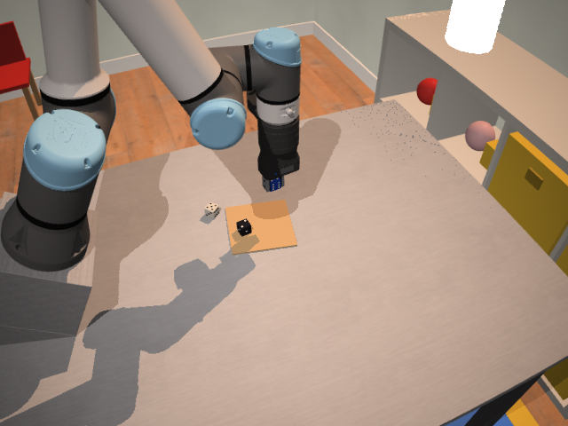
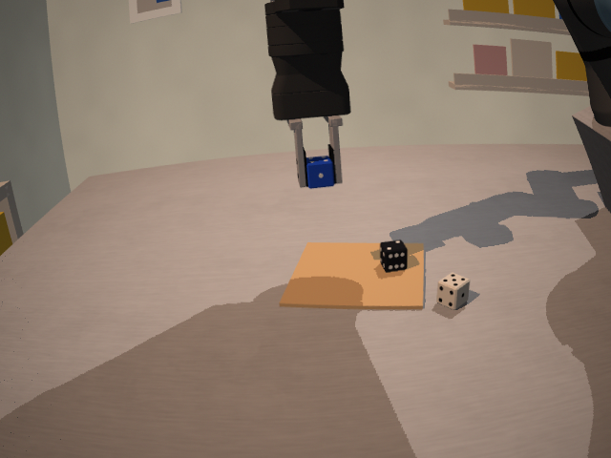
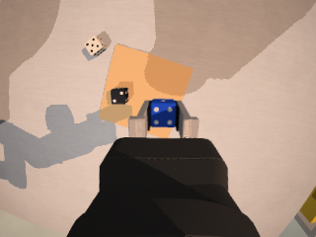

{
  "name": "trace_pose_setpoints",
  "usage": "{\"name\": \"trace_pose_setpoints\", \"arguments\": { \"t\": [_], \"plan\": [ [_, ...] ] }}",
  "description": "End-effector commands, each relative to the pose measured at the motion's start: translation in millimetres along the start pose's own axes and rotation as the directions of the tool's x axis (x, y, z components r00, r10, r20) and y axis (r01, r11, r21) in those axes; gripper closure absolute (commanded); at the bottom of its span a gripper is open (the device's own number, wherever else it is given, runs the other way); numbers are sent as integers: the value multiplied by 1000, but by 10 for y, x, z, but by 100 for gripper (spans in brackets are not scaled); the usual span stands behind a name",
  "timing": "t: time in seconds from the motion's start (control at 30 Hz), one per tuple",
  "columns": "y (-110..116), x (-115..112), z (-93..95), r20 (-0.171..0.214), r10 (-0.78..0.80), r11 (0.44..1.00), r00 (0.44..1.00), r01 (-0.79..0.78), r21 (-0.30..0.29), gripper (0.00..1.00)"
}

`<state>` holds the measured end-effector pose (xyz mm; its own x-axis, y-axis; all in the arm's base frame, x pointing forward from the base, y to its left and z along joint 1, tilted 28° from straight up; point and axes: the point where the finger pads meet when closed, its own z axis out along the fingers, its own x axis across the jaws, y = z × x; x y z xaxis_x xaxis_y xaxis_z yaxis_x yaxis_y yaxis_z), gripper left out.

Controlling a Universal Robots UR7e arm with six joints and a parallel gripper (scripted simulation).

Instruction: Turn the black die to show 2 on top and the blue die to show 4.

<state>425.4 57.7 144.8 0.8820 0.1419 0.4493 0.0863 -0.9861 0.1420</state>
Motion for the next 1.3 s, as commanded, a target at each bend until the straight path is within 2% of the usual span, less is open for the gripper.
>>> {"name": "trace_pose_setpoints", "arguments": {
  "t": [0.0, 0.23, 0.73, 0.8, 1.03, 1.27],
  "plan": [
    [1, 4, 20, 0, 0, 1000, 1000, 0, 0, 51],
    [0, 6, 105, 1, 0, 1000, 1000, 0, 1, 51],
    [-2, 16, 617, 1, 0, 1000, 1000, 0, 1, 51],
    [-2, 16, 617, 1, 0, 1000, 1000, 0, 1, 51],
    [-2, 20, 831, 1, 0, 1000, 1000, 0, 1, 51],
    [-3, 23, 939, 1, 0, 1000, 1000, 0, 1, 51]
  ]
}}
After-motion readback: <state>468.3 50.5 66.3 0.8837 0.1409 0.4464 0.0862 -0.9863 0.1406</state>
